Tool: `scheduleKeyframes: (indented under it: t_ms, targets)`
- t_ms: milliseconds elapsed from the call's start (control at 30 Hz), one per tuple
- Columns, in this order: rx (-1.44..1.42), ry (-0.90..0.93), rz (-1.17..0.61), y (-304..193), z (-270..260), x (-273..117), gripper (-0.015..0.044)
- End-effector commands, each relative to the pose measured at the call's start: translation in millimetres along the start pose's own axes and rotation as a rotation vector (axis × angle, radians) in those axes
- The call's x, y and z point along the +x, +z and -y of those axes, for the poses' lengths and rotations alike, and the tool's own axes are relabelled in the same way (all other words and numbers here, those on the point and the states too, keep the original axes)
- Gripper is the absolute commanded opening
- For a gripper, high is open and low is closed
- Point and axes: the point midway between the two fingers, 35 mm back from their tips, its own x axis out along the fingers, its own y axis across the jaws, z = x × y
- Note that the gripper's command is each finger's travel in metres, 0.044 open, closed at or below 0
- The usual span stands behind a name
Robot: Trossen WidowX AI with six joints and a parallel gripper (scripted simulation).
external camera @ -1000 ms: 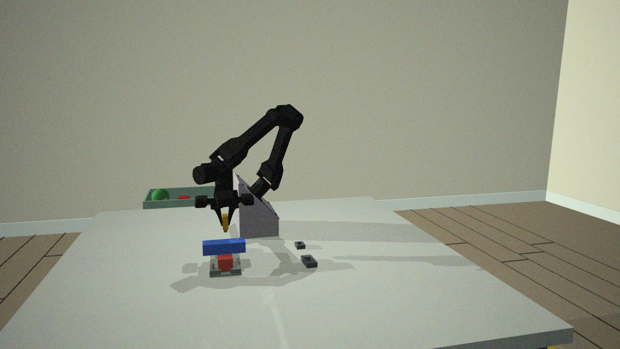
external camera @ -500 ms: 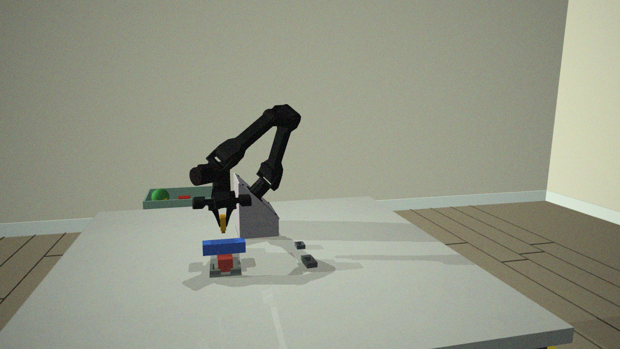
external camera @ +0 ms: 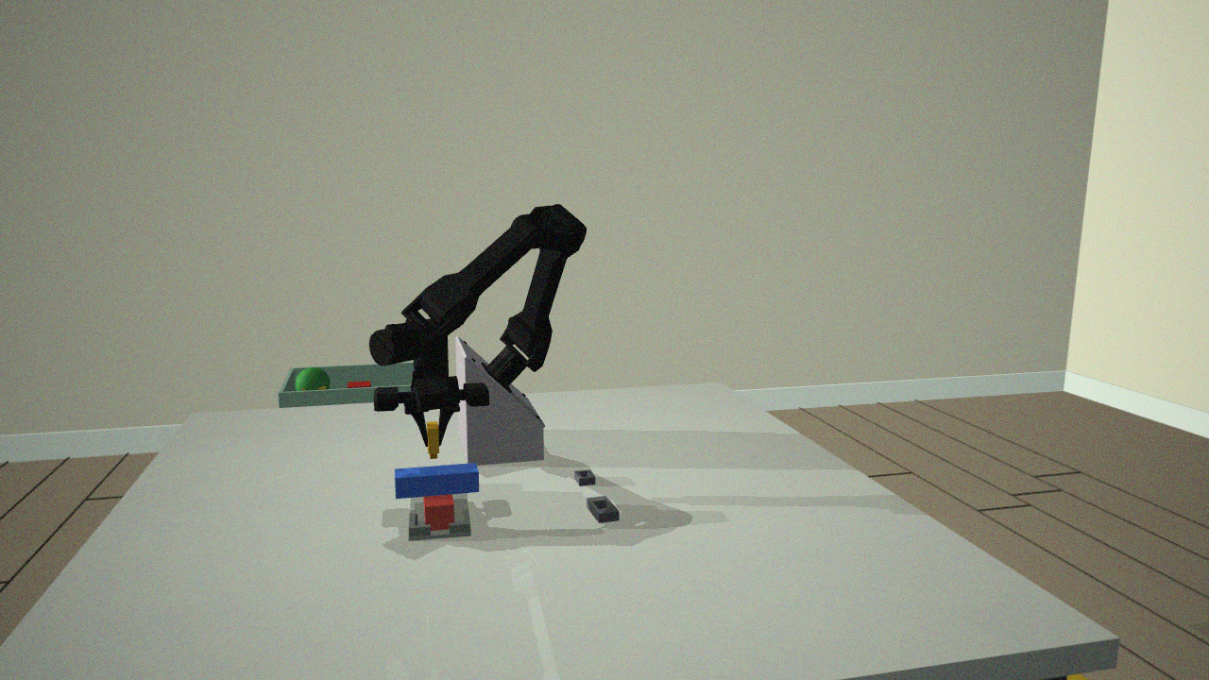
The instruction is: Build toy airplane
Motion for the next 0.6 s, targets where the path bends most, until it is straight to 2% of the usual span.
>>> scheduleKeyframes:
  t_ms: [0,567]
  targets:
    - [0.008,0.008,-0.003,-1,-1,7,0.0065]
    - [0.008,0.010,-0.003,-2,-2,34,0.0065]
